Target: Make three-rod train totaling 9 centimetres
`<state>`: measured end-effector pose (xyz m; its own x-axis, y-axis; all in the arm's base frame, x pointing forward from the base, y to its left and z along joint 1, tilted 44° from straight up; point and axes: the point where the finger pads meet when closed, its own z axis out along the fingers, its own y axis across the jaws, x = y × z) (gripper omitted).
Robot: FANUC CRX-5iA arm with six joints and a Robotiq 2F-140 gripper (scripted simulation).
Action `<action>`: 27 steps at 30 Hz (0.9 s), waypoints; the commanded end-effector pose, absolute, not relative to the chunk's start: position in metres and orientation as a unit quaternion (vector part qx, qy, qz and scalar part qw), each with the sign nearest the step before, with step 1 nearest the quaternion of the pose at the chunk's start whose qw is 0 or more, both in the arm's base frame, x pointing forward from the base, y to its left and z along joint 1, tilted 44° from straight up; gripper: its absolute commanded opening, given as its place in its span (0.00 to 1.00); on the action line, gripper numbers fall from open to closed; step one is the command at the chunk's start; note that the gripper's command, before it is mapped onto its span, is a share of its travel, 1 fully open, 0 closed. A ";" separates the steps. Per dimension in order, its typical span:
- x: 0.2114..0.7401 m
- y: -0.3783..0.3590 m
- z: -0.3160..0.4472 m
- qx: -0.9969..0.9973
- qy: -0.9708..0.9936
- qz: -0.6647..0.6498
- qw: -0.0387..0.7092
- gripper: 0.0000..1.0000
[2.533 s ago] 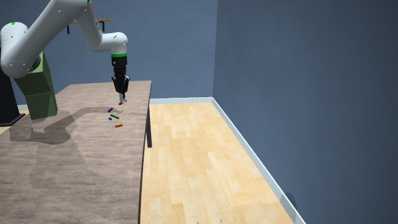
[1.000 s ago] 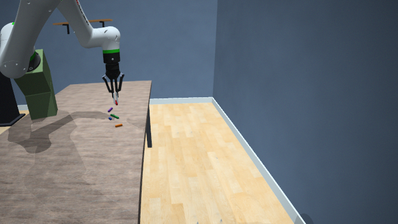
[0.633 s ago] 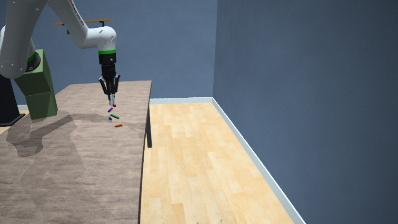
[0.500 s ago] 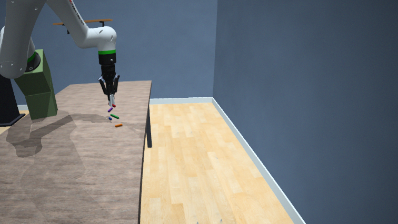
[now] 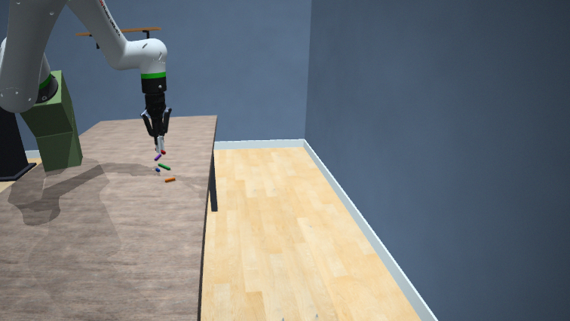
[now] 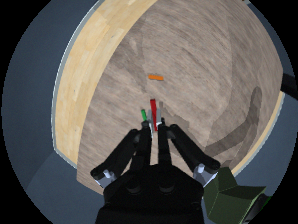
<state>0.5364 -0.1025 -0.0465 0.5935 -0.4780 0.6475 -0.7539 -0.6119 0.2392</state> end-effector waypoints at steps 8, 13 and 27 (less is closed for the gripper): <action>0.544 -0.120 -0.066 0.856 -0.360 0.272 0.254 0.03; 0.548 -0.128 -0.076 0.856 -0.360 0.272 0.254 0.03; 0.561 -0.155 -0.107 0.856 -0.360 0.272 0.254 0.03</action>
